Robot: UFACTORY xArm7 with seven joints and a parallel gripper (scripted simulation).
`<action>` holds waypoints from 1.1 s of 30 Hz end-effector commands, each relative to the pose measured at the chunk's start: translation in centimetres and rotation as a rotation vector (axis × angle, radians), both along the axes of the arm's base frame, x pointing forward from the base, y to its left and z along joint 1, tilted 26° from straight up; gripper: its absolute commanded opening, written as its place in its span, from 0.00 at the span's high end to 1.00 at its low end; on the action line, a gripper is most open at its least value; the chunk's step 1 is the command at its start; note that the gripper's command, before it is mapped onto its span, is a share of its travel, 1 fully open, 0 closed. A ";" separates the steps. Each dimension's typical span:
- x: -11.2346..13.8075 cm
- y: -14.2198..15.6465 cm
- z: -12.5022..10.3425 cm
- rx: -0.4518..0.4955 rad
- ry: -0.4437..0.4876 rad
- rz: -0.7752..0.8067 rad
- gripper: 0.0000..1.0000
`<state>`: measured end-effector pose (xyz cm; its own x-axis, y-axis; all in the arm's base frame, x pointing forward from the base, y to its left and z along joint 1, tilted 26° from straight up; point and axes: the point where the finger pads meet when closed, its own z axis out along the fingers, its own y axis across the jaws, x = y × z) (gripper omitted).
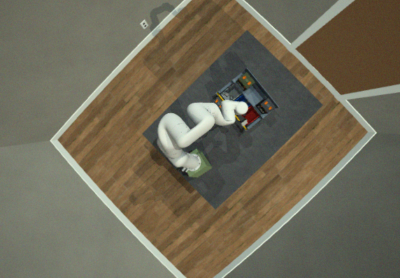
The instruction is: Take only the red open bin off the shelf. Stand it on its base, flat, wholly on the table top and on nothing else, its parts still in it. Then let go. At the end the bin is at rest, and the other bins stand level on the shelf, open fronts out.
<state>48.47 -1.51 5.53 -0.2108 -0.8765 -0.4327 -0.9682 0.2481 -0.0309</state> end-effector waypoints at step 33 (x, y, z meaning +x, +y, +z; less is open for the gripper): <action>1.1 2.9 -6.5 -0.001 -0.004 -0.002 0.53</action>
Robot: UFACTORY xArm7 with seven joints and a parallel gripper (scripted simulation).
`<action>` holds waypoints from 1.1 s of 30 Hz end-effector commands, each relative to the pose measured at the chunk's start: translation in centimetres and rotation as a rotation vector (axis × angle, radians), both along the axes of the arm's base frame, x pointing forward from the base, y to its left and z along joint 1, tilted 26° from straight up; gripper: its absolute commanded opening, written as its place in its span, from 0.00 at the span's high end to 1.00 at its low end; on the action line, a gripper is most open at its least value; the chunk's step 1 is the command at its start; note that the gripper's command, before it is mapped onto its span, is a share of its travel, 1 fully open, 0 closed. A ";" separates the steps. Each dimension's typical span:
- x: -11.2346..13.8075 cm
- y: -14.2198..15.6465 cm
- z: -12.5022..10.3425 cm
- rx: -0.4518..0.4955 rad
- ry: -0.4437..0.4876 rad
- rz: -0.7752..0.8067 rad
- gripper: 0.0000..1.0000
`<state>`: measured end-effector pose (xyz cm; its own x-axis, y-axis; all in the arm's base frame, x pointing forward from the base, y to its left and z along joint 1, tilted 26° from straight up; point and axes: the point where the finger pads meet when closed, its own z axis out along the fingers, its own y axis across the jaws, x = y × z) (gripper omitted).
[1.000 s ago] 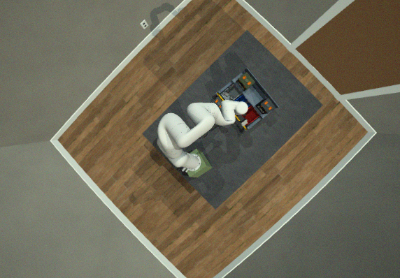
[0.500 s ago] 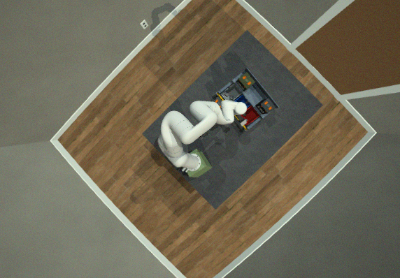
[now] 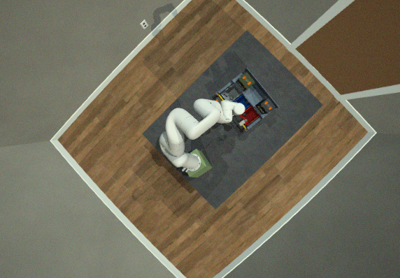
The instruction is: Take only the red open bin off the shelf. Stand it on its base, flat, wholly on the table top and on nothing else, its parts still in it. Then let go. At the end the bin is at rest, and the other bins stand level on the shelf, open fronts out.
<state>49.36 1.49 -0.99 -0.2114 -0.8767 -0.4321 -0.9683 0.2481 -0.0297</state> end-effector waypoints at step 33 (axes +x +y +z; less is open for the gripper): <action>0.1 -0.5 0.8 -0.001 -0.005 -0.002 0.53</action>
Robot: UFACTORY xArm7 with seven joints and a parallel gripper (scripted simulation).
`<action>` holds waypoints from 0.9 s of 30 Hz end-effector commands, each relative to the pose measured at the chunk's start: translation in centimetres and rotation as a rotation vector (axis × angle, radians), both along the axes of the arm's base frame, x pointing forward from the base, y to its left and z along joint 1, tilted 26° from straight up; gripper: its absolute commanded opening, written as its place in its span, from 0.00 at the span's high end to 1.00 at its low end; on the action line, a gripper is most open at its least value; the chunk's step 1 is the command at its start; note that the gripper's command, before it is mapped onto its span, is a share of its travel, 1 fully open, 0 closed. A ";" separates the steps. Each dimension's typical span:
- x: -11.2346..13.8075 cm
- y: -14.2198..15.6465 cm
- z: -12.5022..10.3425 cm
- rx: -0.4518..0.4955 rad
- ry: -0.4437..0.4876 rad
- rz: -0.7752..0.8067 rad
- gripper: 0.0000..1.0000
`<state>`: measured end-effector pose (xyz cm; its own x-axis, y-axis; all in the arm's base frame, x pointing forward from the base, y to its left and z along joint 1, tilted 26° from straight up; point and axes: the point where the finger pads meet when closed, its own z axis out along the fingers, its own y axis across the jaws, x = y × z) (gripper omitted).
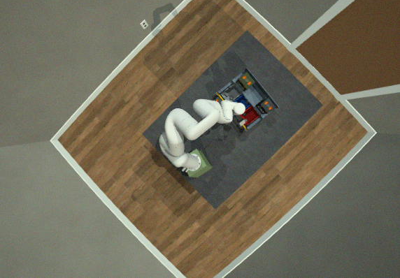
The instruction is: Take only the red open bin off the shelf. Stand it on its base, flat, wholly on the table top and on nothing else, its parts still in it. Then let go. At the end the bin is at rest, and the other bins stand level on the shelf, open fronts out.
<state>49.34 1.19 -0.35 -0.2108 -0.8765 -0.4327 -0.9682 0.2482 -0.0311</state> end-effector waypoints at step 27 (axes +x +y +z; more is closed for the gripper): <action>0.1 -0.3 0.5 -0.001 -0.004 -0.002 0.53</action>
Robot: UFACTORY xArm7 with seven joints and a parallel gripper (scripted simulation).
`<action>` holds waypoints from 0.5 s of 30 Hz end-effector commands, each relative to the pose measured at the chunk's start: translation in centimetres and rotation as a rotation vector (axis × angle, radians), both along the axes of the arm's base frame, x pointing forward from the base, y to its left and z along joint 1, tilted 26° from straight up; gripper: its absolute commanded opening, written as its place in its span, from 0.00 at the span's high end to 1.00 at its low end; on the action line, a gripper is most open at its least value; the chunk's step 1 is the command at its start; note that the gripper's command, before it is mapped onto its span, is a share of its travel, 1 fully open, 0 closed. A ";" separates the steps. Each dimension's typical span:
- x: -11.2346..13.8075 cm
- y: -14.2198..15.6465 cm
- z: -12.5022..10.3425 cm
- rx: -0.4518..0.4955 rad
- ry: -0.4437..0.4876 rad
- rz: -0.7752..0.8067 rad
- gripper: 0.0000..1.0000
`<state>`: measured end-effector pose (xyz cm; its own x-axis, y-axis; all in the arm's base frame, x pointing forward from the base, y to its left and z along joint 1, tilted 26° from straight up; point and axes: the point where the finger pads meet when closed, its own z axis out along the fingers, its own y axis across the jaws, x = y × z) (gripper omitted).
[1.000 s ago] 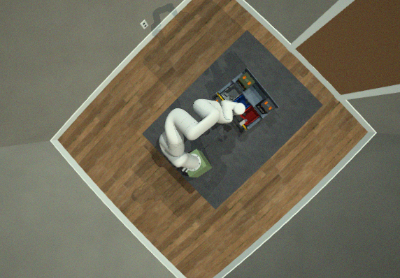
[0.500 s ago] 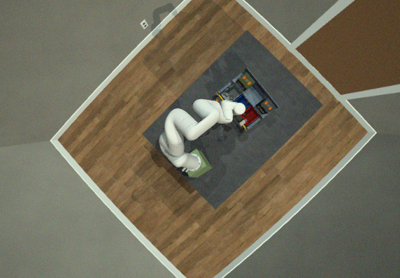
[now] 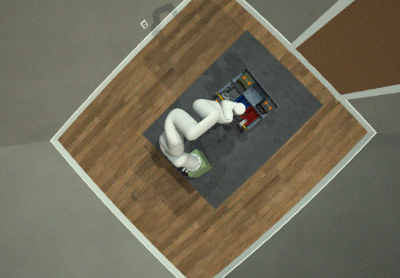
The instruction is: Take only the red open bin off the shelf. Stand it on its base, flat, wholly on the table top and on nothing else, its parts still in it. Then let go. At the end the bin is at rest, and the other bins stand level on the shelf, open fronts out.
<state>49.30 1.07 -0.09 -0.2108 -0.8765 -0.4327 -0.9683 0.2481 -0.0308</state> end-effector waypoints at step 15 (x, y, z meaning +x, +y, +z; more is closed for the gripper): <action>0.2 0.2 -0.5 -0.001 -0.004 -0.002 0.53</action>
